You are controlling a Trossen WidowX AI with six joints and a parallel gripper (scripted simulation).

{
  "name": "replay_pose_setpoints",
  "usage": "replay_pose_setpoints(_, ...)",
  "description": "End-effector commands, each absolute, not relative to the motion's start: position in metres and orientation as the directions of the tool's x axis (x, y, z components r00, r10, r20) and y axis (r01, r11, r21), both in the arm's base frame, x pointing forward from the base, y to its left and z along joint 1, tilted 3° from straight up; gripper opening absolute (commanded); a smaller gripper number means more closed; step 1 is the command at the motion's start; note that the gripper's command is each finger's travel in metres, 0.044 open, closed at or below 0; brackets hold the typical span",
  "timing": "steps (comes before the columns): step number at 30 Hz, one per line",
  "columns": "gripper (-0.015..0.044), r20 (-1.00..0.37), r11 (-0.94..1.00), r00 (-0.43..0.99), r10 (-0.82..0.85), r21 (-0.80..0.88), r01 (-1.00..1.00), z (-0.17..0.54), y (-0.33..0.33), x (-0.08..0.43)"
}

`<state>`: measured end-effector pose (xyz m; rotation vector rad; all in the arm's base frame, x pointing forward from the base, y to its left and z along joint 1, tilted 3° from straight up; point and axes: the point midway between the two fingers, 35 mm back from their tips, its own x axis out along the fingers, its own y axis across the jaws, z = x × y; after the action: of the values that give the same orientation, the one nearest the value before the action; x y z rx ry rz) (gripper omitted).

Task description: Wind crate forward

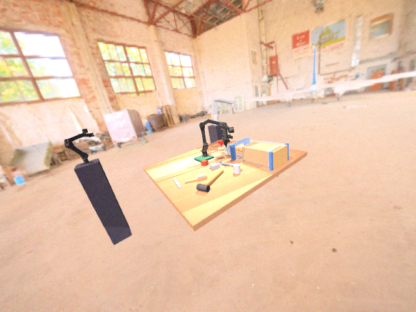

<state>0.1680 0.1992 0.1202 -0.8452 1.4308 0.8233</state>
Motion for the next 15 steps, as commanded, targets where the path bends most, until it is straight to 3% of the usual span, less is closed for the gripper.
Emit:
replay_pose_setpoints(1, 0.0, -1.0, 0.502, -0.017, -0.023, 0.003, -0.865, 0.116, 0.2003, 0.1673)
replay_pose_setpoints(15, 0.0, -1.0, 0.539, -0.021, -0.021, 0.006, -0.842, 0.1157, 0.2012, 0.1654)
